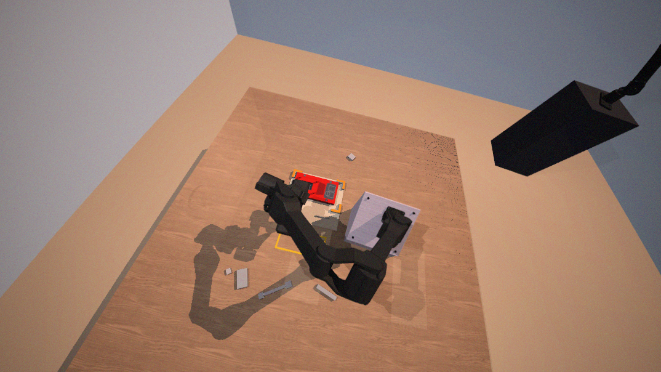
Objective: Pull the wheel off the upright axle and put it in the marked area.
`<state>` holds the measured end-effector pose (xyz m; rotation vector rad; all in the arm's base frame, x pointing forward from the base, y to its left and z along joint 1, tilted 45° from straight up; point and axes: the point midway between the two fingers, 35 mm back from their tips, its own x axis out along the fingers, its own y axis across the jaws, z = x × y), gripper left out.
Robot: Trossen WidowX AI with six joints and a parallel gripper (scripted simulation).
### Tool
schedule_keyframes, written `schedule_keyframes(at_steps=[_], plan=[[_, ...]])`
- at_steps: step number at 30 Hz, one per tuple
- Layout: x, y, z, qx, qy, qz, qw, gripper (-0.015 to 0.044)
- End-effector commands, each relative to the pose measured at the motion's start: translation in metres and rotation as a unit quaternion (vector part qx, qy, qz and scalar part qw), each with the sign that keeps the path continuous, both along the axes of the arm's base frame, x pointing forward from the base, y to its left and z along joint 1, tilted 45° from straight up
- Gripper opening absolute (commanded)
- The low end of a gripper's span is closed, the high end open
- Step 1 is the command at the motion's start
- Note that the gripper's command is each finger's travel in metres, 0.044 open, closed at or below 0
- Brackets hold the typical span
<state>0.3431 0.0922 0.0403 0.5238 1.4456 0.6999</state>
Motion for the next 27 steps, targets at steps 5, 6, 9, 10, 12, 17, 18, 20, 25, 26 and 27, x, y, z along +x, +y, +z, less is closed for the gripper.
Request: schedule_keyframes(at_steps=[5,6,9,10,12,17,18,20,25,26,27], plan=[[-0.018,0.018,0.022,0.000,-0.001,0.000,1.000,0.0000],[-0.020,0.020,0.024,0.000,-0.001,0.000,1.000,0.0000],[-0.027,0.026,0.031,0.000,-0.001,0.000,1.000,0.0000],[-0.030,0.028,0.033,0.000,-0.001,0.000,1.000,0.0000],[-0.034,0.032,0.038,0.000,-0.001,0.001,1.000,0.0000],[-0.047,0.040,0.048,0.001,-0.001,0.001,1.000,0.0000],[-0.049,0.042,0.050,0.002,-0.001,0.001,1.000,0.0000],[-0.054,0.045,0.054,0.002,-0.002,0.001,1.000,0.0000],[-0.058,0.048,0.056,0.003,-0.002,0.001,1.000,0.0000],[-0.058,0.049,0.055,0.003,-0.002,0.001,1.000,0.0000],[-0.058,0.050,0.054,0.003,-0.002,0.001,1.000,0.0000]])
